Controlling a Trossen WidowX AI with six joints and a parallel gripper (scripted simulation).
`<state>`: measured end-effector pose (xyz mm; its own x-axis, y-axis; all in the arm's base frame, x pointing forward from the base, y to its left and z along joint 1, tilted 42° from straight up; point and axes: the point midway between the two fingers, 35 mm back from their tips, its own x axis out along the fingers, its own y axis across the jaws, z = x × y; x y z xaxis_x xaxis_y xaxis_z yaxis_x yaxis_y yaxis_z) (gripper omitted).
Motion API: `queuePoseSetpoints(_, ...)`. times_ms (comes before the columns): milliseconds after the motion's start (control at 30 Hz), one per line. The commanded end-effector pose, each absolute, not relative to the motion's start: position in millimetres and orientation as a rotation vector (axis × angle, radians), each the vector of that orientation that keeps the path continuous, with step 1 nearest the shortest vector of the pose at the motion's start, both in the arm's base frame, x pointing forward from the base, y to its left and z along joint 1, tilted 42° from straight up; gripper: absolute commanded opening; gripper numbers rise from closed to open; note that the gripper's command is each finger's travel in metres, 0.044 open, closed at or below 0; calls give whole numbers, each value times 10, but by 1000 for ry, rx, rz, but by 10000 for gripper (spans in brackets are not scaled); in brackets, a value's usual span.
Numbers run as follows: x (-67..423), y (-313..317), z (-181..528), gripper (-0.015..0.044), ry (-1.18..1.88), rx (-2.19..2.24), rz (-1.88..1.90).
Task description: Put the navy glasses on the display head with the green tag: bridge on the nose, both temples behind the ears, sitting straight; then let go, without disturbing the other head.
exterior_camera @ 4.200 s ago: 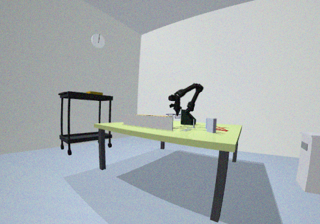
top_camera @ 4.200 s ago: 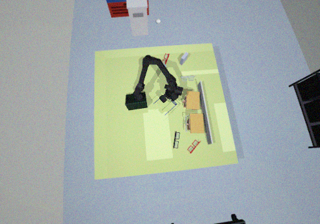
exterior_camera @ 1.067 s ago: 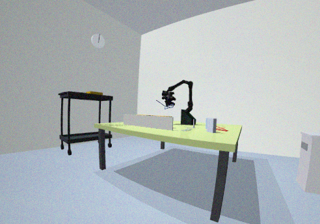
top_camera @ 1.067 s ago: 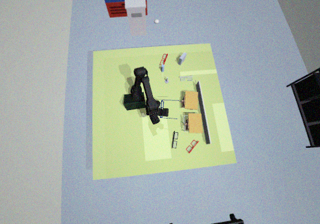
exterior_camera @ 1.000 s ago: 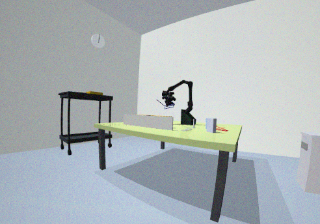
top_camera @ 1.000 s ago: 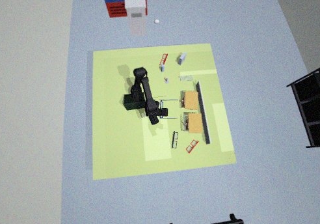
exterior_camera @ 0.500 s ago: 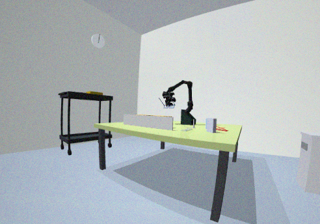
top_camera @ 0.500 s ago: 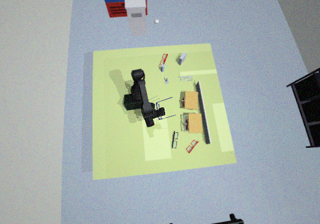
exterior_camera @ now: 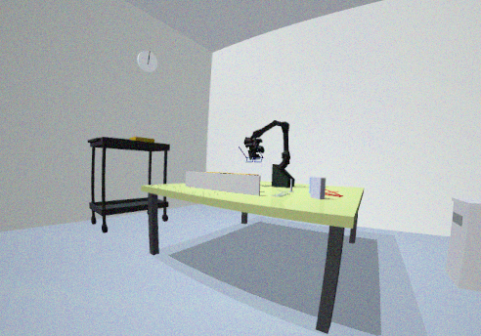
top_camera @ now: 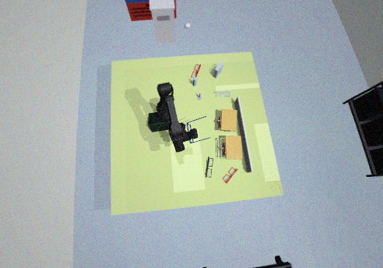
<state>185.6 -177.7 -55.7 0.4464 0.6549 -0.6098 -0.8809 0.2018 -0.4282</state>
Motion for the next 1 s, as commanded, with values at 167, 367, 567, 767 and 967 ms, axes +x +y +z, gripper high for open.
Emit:
queuePoseSetpoints(167,1855,-1777,-558,0,326,-824,1098)
queuePoseSetpoints(367,1860,-1772,-556,0,327,-823,1100)
queuePoseSetpoints(567,1972,-1633,-519,0,355,-786,1150)
queuePoseSetpoints(767,2114,-1421,-466,0,400,-737,1219)
queuePoseSetpoints(967,2233,-1196,-415,0,452,-694,1284)
